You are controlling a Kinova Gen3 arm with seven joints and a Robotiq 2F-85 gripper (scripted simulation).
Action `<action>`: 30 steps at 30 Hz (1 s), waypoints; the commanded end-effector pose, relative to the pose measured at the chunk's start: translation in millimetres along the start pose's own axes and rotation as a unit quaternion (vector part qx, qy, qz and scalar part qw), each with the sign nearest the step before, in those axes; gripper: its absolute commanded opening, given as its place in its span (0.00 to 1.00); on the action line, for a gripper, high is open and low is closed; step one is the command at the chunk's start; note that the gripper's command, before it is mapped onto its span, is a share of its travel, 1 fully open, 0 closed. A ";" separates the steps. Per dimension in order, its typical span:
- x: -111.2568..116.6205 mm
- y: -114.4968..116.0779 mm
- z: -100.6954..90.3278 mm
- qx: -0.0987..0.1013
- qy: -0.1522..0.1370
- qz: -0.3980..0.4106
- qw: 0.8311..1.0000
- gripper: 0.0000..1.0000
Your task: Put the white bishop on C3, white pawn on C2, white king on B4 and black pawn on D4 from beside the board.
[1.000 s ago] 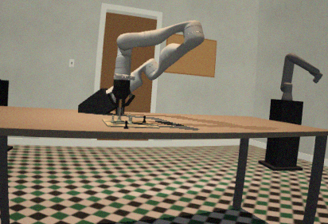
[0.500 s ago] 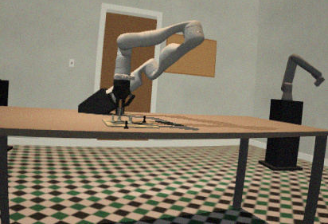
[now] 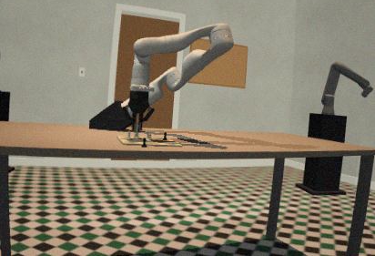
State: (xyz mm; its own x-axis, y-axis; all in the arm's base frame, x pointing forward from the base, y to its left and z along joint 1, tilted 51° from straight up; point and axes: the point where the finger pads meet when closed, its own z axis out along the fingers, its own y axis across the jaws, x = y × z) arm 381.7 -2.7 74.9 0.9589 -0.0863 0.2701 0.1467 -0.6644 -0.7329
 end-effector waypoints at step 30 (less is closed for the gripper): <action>0.3 0.3 -3.5 0.000 0.001 0.000 1.000 0.41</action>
State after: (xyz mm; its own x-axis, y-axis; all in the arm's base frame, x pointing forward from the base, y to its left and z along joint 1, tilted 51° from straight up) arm 380.9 -3.2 75.6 0.9594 -0.0852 0.2687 0.1466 -0.6635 -0.7337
